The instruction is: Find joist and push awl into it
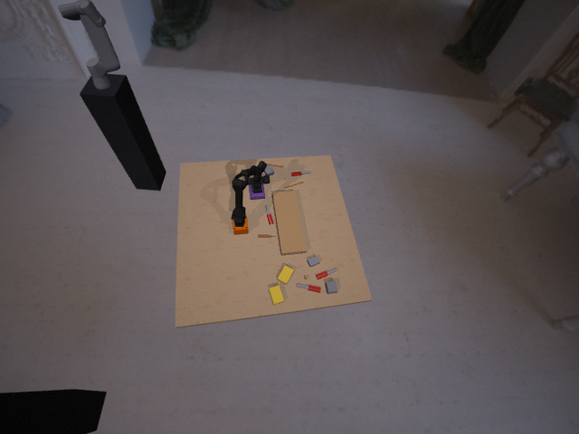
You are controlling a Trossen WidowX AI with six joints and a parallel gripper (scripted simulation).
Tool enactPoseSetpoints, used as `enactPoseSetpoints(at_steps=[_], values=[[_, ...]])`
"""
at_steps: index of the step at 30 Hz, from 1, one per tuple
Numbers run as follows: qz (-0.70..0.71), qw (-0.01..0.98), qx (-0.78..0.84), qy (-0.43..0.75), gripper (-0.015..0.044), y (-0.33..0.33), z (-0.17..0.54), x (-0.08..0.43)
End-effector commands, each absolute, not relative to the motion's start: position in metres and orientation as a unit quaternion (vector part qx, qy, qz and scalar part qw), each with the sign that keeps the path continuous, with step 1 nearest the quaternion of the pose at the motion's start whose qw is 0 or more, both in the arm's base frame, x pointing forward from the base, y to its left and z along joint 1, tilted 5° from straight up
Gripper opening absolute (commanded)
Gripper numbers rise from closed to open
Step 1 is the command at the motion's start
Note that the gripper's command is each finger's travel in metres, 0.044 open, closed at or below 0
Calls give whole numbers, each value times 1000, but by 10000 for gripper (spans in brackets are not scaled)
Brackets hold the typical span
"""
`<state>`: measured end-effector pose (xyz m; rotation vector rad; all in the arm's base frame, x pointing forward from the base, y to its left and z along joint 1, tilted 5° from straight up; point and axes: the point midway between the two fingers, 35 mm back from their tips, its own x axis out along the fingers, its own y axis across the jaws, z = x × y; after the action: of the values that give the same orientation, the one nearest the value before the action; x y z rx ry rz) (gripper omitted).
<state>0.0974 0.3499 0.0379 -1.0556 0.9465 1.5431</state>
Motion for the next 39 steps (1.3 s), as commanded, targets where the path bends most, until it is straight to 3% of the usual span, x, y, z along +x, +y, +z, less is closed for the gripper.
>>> enactPoseSetpoints(at_steps=[1, 28, 39], values=[[637, 501, -434, 392, 0, 350, 30, 96], [637, 501, -434, 393, 0, 349, -10, 93], [638, 498, -436, 393, 289, 348, -8, 92]])
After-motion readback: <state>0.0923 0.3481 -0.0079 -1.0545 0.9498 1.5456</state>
